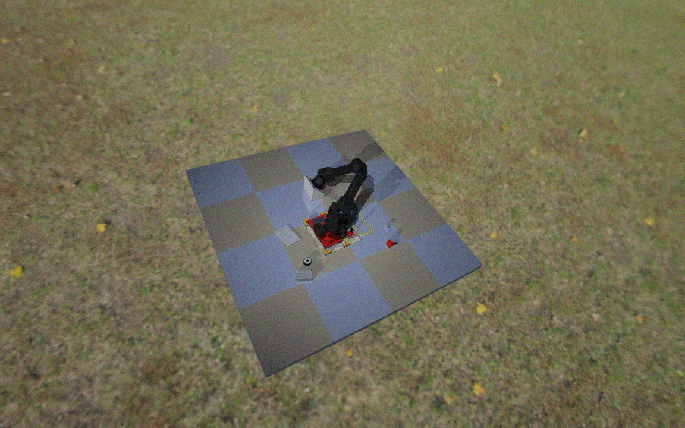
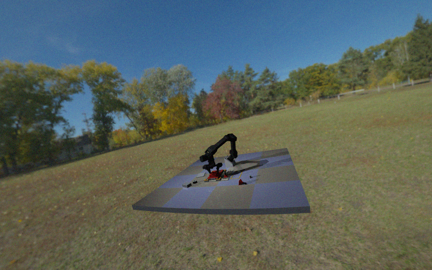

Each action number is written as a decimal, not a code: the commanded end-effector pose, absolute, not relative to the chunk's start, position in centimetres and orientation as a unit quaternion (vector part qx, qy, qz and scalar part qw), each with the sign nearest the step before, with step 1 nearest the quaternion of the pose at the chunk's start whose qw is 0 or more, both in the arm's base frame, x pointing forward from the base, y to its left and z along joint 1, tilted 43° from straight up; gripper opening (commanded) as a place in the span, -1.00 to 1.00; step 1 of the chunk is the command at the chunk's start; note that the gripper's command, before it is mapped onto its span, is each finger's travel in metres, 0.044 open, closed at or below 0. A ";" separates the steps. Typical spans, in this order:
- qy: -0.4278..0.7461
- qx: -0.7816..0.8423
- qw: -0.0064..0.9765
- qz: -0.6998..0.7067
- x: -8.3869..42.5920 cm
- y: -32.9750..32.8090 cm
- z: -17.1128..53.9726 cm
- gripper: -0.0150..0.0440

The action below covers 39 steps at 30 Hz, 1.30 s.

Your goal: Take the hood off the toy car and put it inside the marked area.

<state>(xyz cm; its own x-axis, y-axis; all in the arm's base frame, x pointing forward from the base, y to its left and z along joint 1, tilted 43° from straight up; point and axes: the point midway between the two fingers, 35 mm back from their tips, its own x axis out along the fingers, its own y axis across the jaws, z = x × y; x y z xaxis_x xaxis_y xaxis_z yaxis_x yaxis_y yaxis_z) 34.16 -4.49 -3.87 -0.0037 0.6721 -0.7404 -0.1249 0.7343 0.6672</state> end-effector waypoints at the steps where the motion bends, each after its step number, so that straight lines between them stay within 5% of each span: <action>1: 0.643 0.212 0.674 0.296 34.2 -4.5 -3.9 0.46; 13: 0.644 0.212 0.673 0.296 34.2 -4.9 -3.5 -0.49; 39: 0.644 0.212 0.673 0.296 34.2 -6.1 -2.2 -0.49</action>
<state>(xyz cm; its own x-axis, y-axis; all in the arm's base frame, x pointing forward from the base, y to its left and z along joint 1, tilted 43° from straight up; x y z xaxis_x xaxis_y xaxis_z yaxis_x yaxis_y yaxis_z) 34.05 -5.66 -2.44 -0.0101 0.6753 -0.7375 -0.1199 0.7314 0.6714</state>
